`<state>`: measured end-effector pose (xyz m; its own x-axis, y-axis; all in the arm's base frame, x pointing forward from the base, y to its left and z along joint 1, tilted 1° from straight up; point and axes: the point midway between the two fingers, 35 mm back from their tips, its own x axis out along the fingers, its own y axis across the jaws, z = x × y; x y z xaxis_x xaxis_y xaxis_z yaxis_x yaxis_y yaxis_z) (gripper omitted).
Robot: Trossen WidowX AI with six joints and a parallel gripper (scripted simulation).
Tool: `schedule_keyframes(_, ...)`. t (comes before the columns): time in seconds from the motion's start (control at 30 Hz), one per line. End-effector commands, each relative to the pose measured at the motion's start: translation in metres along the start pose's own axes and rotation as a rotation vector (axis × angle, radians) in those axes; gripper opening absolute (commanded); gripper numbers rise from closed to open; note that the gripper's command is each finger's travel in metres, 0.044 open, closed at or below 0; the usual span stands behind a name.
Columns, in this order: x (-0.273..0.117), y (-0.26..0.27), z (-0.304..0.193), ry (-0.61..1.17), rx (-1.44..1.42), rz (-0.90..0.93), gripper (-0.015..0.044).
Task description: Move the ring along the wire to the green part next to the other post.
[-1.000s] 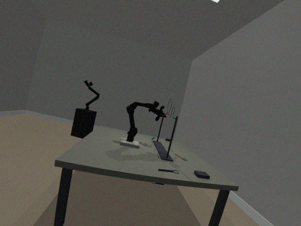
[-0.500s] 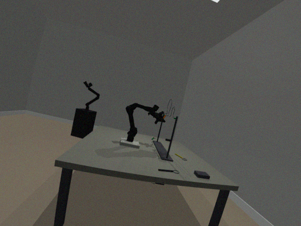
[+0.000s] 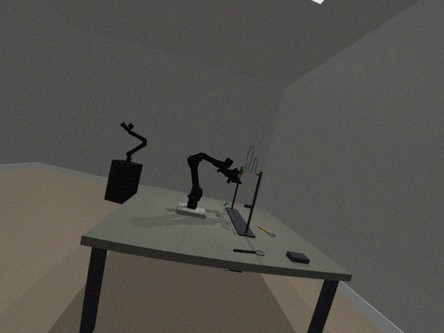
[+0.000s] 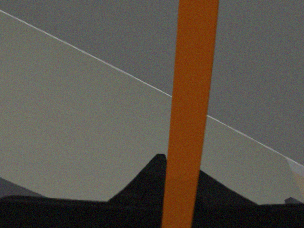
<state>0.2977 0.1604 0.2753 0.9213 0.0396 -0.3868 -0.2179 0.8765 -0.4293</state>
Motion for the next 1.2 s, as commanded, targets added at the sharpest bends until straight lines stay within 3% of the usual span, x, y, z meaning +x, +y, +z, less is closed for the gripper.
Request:
schedule_keyframes(0.0, 0.002, 0.014, 0.000, -0.010, 0.081, 0.040, -0.0150)
schedule_keyframes(0.63, 0.002, 0.071, 0.015, -0.050, 0.387, 0.180, -0.0150)
schedule_keyframes(1.17, -0.001, 0.094, 0.027, -0.060, 0.465, 0.215, -0.0150)
